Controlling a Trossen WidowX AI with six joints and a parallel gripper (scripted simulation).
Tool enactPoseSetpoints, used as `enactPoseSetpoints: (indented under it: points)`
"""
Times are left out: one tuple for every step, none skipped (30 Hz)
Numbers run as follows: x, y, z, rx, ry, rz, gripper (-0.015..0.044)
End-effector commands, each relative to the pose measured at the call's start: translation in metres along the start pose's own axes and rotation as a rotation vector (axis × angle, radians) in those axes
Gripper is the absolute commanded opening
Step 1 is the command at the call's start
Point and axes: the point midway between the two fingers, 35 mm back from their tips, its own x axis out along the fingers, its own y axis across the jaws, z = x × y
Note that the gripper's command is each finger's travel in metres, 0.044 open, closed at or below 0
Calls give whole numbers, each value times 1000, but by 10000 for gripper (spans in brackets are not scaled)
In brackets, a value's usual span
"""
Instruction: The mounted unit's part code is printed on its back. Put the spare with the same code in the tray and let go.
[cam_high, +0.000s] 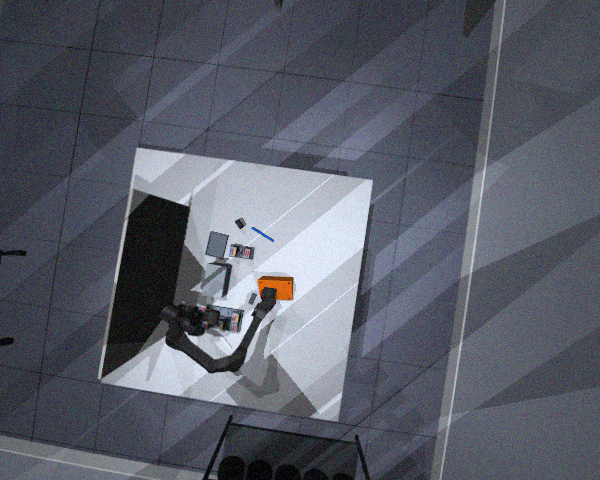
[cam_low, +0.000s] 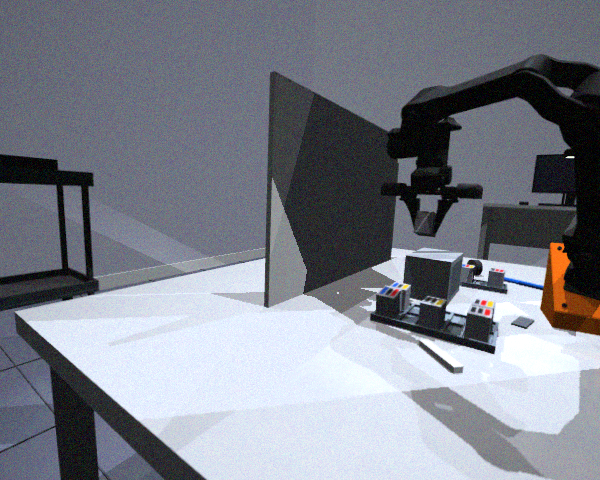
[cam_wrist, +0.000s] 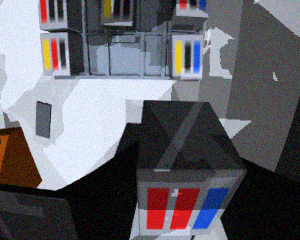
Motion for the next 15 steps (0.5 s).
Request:
enactPoseSetpoints:
  points:
    - [-4, -12, -19, 0, 12, -5, 0]
    - [-5, -15, -24, 1, 13, -5, 0]
    - [-6, -18, -29, 5, 15, -5, 0]
    - [-6, -20, -34, 9, 17, -5, 0]
    - [-7, -22, -39, 13, 19, -5, 0]
    - [-7, -24, -44, 17, 20, -4, 0]
    - [-8, -27, -49, 21, 22, -4, 0]
    - [-9, -29, -55, 25, 23, -3, 0]
    - [-9, -31, -60, 29, 25, -3, 0]
    - [-10, -33, -65, 33, 26, -2, 0]
    - [-10, -34, -71, 37, 27, -2, 0]
    - [-10, -36, -76, 41, 28, -1, 0]
    - [-11, -38, -81, 40, 28, -1, 0]
    - [-11, -40, -87, 39, 28, -1, 0]
    - [-11, -42, -92, 38, 28, -2, 0]
